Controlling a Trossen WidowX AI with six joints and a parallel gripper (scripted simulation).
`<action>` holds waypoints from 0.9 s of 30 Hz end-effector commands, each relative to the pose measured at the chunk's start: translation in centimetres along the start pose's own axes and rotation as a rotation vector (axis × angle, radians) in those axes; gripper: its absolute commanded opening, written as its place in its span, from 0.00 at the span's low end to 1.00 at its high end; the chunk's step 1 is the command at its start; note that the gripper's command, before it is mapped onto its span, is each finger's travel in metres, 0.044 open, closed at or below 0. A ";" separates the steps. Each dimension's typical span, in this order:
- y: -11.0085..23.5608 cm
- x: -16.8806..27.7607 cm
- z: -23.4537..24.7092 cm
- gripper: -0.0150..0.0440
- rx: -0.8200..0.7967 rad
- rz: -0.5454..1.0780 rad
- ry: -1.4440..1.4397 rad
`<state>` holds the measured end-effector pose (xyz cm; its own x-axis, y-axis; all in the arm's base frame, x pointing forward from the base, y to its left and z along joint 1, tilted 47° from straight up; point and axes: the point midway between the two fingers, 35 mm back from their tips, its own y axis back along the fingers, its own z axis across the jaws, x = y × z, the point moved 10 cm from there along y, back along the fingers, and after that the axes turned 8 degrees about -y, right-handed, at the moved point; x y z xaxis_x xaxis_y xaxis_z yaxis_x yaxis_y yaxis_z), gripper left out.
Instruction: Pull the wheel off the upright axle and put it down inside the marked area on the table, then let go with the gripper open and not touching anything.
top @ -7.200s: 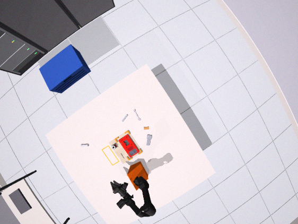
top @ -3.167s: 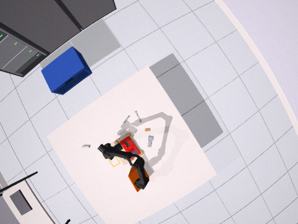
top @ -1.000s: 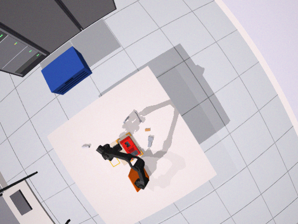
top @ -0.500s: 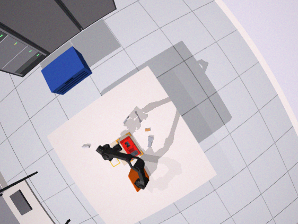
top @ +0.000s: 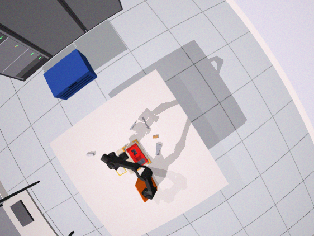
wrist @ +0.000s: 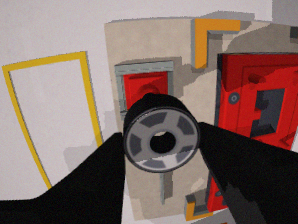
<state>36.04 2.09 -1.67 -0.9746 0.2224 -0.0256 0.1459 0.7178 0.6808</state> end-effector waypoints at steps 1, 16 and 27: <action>1.8 -0.1 -0.1 0.25 -0.009 -0.013 -0.010; 3.2 2.9 4.1 0.25 -0.013 -0.010 -0.001; 3.6 6.4 8.5 0.25 -0.014 -0.012 -0.010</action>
<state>32.38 11.04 -4.76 -0.9759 0.2141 -0.0415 0.1261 0.7095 0.6934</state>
